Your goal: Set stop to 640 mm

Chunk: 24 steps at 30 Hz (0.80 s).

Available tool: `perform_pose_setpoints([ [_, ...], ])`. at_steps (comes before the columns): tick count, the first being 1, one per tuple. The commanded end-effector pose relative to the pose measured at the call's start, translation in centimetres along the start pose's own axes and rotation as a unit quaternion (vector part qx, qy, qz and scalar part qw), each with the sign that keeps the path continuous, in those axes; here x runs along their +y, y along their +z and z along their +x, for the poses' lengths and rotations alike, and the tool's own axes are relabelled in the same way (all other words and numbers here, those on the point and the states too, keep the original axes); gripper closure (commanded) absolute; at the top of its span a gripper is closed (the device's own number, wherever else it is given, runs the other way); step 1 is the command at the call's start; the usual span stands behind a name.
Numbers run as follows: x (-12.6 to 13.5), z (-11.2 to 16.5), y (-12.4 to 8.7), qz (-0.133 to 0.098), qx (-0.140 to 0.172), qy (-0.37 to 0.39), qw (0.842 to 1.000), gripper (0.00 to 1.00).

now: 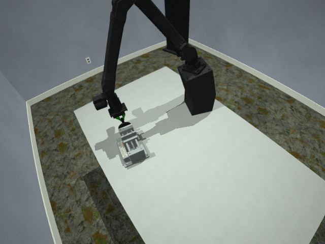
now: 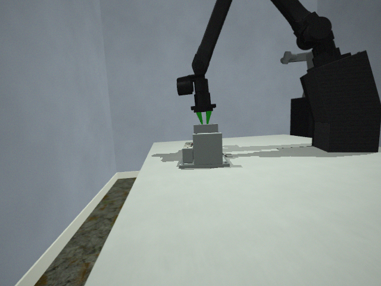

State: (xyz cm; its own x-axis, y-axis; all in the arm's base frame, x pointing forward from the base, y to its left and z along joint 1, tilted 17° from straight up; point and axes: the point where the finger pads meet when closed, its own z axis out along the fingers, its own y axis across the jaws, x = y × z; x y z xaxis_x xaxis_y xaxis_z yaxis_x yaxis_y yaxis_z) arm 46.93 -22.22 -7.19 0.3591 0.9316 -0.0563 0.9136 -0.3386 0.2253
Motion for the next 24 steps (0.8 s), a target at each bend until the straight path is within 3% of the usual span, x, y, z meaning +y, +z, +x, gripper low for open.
perform_pose_setpoints([
  [1,5.2,0.4,-1.8,-0.047,-0.003,0.002,0.999,0.94],
  [2,5.2,0.4,-1.8,-0.047,-0.003,0.002,0.999,0.94],
  [3,6.2,0.2,-3.0,-0.064,-0.004,0.003,0.998,0.94],
  [8,6.4,0.1,-3.1,-0.064,-0.004,0.004,0.998,0.94],
  [11,5.6,0.3,-1.2,-0.047,-0.003,0.003,0.999,0.94],
  [16,6.3,0.1,-0.3,-0.047,-0.003,0.004,0.999,0.94],
  [24,7.0,0.0,-0.3,-0.053,-0.004,0.005,0.999,0.94],
])
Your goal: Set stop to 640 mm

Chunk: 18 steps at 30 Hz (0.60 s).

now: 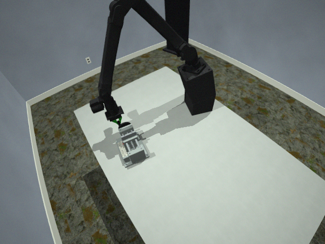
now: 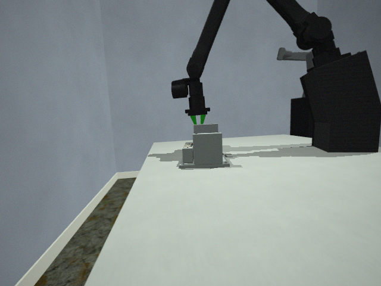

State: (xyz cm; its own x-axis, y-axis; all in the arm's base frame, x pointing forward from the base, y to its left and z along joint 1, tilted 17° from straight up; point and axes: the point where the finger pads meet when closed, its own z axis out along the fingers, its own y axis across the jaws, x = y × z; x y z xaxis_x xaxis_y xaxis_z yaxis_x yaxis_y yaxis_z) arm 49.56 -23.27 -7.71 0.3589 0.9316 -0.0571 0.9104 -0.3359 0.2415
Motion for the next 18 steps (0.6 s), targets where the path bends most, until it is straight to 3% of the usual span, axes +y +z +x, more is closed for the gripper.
perform_pose_setpoints([
  [1,4.4,0.0,-1.4,-0.044,-0.004,0.005,0.999,0.94],
  [10,3.7,-0.4,1.6,-0.038,-0.004,0.005,0.999,0.94],
  [18,3.6,-0.5,2.3,-0.037,-0.004,0.004,0.999,0.94],
])
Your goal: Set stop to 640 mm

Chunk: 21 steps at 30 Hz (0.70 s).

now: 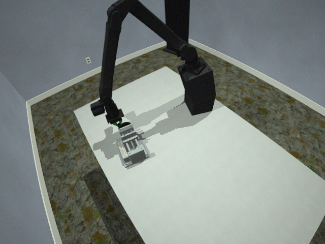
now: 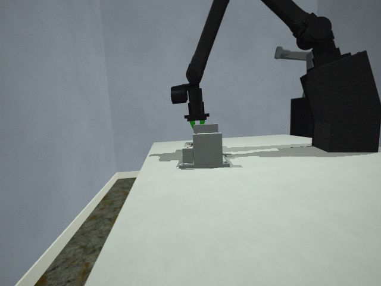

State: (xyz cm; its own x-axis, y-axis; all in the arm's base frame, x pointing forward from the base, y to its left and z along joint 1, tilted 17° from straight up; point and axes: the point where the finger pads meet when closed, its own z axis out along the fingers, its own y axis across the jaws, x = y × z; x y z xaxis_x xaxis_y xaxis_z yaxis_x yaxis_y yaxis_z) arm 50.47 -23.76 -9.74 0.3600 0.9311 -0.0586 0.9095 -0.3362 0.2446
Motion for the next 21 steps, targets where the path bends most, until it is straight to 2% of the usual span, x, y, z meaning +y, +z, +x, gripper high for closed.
perform_pose_setpoints([
  [1,3.0,-0.5,0.1,-0.036,-0.003,0.004,0.999,0.94],
  [4,2.7,-0.6,0.5,-0.035,-0.003,0.004,0.999,0.94],
  [6,0.5,-0.6,1.4,-0.02,-0.002,0.004,1.0,0.94],
  [8,0.0,-0.7,1.8,-0.019,-0.002,0.004,1.0,0.94],
  [11,-0.1,-0.7,2.0,-0.019,-0.002,0.004,1.0,0.94],
  [12,1.4,-0.9,1.7,-0.033,-0.004,0.006,0.999,0.94],
  [14,0.2,-0.8,2.2,-0.024,-0.003,0.005,1.0,0.94],
  [17,0.5,-0.8,2.1,-0.027,-0.003,0.005,1.0,0.94],
  [21,-0.7,-0.7,2.5,-0.019,-0.002,0.005,1.0,0.94],
])
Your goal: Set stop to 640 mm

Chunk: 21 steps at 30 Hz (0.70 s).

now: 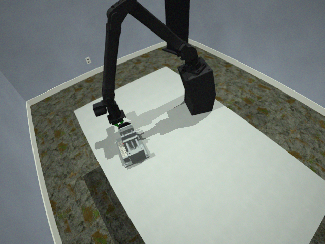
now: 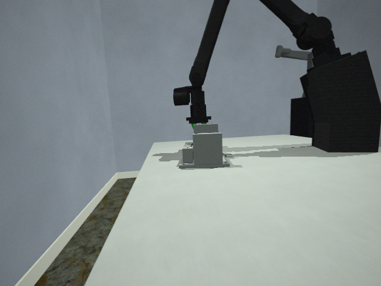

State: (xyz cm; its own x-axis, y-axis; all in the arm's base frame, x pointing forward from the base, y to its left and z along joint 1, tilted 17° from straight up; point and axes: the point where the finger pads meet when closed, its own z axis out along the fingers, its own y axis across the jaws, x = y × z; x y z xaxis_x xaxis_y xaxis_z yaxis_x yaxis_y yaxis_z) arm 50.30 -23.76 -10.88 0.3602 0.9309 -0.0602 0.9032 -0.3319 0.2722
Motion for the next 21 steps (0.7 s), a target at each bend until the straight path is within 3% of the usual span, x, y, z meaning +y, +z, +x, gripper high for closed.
perform_pose_setpoints([
  [1,-0.5,-0.7,1.5,-0.004,-0.002,0.005,1.0,0.94],
  [21,-2.1,-0.7,2.7,-0.004,-0.002,0.004,1.0,0.94],
])
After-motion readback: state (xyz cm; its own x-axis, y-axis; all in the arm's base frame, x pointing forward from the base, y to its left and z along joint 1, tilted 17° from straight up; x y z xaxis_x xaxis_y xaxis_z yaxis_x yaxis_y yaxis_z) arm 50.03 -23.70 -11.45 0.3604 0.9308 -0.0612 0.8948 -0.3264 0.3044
